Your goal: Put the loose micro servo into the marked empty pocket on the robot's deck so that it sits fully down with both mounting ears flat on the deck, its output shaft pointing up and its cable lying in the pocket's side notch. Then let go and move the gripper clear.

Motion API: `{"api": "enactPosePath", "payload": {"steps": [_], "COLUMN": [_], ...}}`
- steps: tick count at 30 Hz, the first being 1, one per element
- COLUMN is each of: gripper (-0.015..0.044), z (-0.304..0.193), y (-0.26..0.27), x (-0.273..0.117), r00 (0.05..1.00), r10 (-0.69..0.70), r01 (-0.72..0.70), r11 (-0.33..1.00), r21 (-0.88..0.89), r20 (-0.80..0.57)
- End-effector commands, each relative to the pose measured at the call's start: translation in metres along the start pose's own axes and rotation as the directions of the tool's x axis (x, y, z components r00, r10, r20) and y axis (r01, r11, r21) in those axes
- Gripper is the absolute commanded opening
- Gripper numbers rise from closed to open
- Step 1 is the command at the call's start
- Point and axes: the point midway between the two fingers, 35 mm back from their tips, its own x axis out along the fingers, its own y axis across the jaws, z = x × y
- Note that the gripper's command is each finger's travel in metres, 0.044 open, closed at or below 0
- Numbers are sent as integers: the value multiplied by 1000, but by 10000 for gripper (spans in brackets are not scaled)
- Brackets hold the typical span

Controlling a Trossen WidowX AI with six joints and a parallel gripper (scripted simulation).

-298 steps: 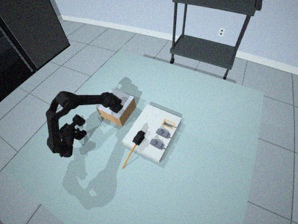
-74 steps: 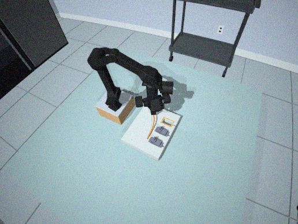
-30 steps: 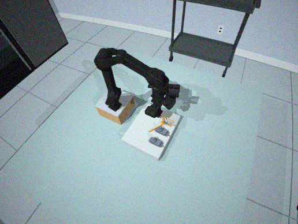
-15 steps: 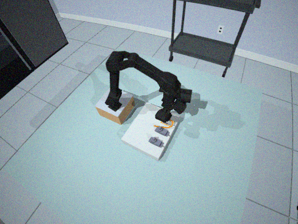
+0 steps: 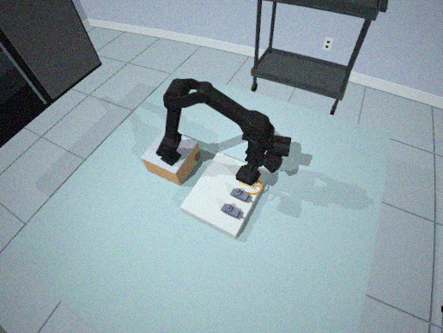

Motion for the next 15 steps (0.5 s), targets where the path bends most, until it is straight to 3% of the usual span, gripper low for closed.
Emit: {"api": "enactPosePath", "payload": {"steps": [1, 15], "gripper": [0, 0], "z": [1, 1], "y": [-1, -1], "x": [6, 12], "r00": [1000, 1000], "r10": [-3, -3], "r01": [3, 3], "r11": [1000, 1000], "r21": [-5, -5], "r20": [1, 1]}}
